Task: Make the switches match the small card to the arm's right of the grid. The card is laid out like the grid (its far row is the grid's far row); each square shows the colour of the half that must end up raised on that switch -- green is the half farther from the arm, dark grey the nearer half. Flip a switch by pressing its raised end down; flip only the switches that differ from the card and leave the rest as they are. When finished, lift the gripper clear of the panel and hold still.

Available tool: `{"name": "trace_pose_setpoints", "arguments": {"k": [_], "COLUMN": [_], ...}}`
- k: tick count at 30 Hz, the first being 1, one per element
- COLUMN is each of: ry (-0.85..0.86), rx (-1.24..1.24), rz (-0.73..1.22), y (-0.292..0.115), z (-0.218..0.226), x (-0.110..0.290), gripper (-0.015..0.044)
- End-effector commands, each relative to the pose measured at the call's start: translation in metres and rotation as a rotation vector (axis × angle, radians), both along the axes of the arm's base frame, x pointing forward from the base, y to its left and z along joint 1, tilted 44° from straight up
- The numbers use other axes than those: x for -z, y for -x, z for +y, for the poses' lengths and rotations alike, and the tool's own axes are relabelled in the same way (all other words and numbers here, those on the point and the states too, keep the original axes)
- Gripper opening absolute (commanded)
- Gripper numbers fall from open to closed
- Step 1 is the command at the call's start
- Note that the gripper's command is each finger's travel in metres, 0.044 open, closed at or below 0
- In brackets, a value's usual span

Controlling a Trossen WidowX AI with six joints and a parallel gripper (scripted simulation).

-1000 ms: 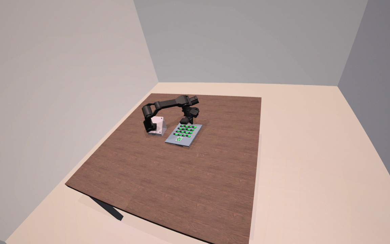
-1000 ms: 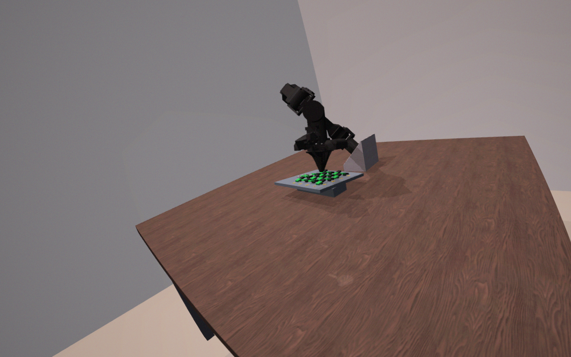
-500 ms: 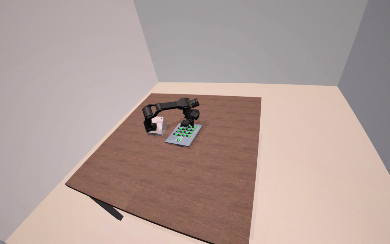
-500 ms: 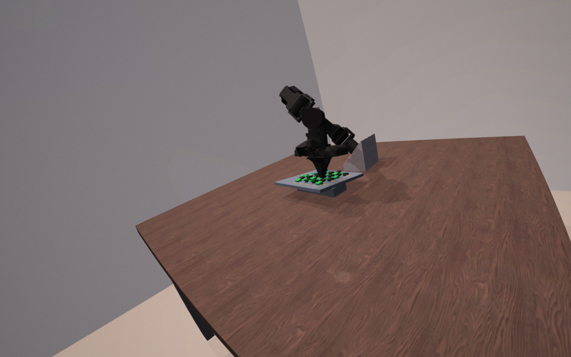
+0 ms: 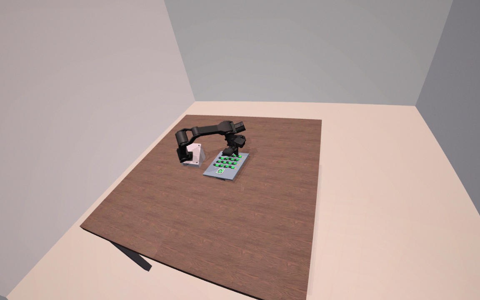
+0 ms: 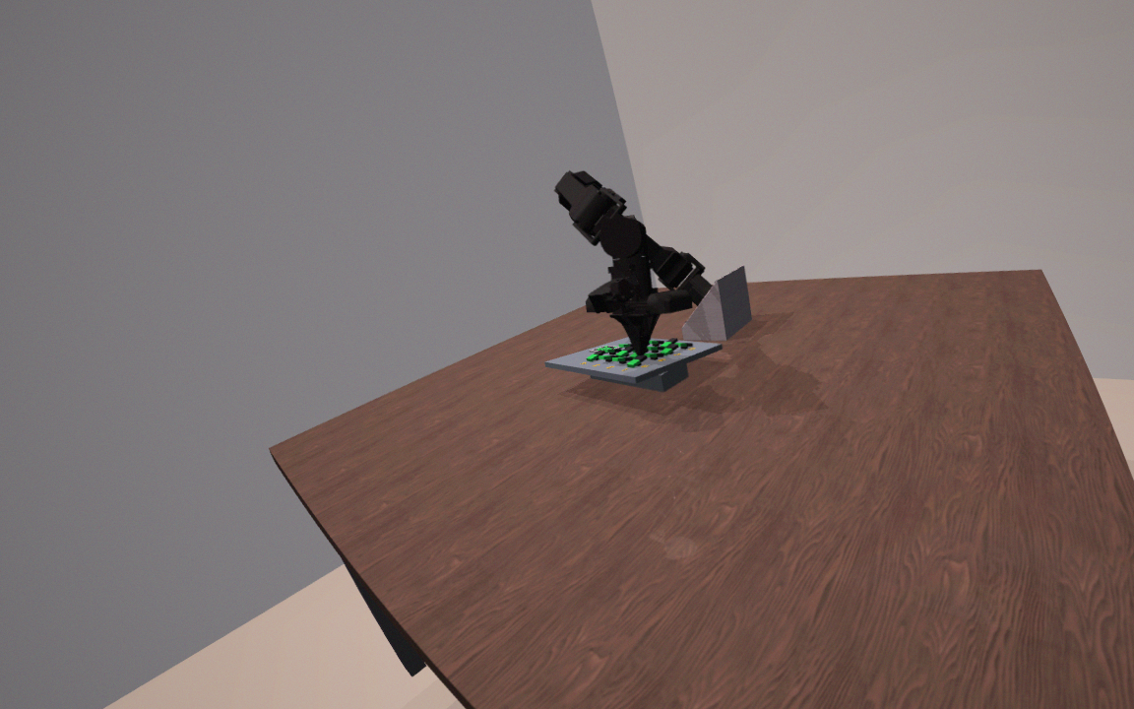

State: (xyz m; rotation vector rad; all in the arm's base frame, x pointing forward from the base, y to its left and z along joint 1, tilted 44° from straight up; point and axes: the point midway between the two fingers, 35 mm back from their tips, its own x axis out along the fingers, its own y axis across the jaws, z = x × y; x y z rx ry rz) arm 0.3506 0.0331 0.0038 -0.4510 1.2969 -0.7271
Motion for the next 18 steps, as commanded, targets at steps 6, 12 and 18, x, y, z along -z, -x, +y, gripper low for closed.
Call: {"name": "trace_pose_setpoints", "arguments": {"k": [6,12,18], "ry": [0.004,0.004,0.004], "rx": [-0.003,-0.003,-0.003], "rz": [0.002,0.002,0.002], "y": [0.0000,0.0000,-0.0001], "z": [-0.0005,-0.0011,-0.0016], "x": [0.0005,0.0010,0.0016], "gripper": [0.0000,0.0000,0.0000]}}
